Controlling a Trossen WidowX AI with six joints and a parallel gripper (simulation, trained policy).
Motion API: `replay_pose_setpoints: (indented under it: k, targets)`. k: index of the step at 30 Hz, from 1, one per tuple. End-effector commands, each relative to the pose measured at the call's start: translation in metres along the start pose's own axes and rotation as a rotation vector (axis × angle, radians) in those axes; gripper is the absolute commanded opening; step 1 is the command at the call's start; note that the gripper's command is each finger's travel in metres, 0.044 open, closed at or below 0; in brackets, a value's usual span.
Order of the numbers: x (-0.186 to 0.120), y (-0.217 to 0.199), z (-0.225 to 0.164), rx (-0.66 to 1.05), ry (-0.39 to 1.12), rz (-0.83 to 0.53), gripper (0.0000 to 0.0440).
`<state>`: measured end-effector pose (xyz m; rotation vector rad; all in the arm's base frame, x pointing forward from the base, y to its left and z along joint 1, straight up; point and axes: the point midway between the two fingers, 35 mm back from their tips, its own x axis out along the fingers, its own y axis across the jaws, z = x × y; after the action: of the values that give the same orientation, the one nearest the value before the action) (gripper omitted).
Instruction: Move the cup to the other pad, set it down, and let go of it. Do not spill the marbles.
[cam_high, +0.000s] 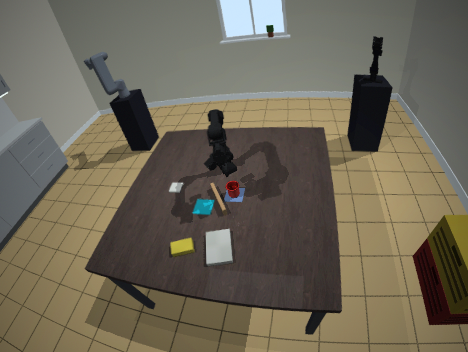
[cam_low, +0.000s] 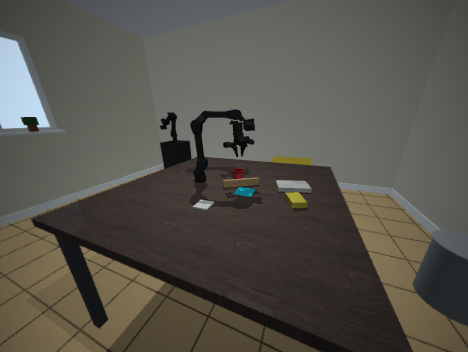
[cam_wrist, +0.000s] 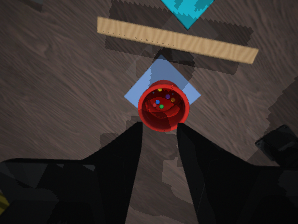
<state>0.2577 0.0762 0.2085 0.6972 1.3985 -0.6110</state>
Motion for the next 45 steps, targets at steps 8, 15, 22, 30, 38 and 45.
replay_pose_setpoints:
  k: [8, 15, 22, 30, 38, 45]
  targets:
    - [0.019, -0.010, -0.002, 0.044, 0.013, -0.086, 0.0144]
    - [0.033, -0.014, -0.004, 0.062, 0.020, -0.131, 0.0151]
    - [0.049, -0.018, -0.007, 0.074, 0.026, -0.173, 0.0158]
    - [0.067, -0.021, -0.011, 0.077, 0.029, -0.212, 0.0167]
    - [0.087, -0.025, -0.015, 0.069, 0.031, -0.242, 0.0171]
    - [0.107, -0.029, -0.018, 0.047, 0.033, -0.261, 0.0171]
